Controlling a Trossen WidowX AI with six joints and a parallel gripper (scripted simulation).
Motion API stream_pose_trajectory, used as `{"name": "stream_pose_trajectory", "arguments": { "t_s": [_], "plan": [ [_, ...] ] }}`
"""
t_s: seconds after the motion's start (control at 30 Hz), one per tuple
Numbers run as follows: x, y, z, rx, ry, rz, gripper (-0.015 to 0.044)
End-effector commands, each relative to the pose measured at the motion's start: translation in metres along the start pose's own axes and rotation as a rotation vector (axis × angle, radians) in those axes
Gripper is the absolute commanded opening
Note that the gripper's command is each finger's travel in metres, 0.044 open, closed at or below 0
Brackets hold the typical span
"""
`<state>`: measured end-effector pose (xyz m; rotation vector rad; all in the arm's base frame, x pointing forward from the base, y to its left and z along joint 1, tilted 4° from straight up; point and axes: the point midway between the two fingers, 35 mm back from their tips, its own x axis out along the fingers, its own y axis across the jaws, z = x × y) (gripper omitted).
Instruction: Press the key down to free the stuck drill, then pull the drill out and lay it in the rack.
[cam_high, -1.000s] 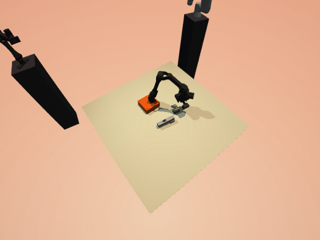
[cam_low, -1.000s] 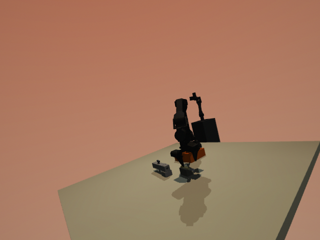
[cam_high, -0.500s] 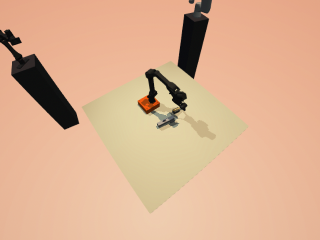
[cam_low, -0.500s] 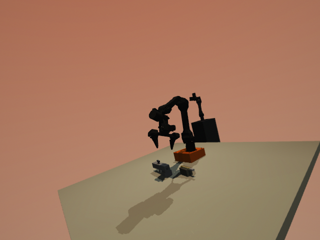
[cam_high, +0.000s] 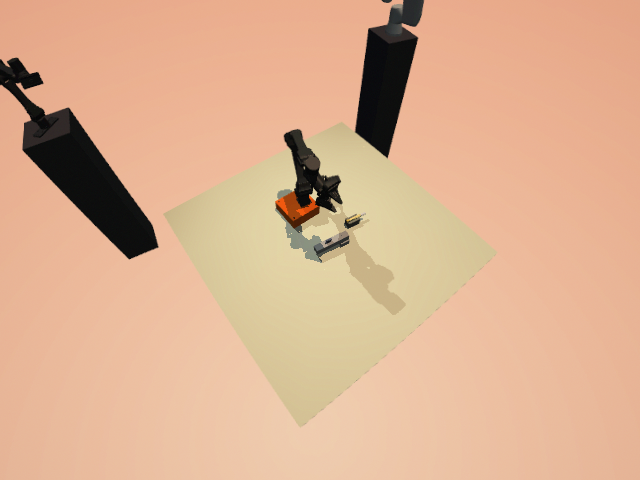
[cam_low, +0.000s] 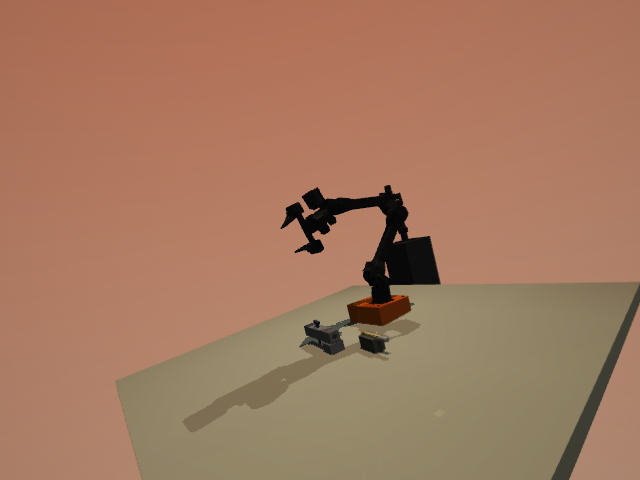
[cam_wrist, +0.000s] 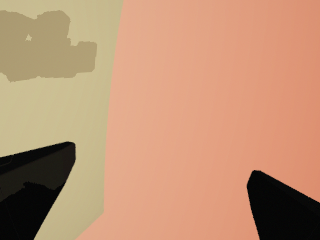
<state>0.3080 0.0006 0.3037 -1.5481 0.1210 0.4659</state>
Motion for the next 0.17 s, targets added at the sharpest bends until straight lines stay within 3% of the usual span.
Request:
{"name": "stream_pose_trajectory", "arguments": {
  "t_s": [0.0,0.13],
  "plan": [
    [-0.0044,0.0019,-0.0052,-0.035,0.013,-0.017,0.0440],
    [-0.0044,0.0019,-0.0052,-0.035,0.013,-0.017,0.0440]
  ]
}}
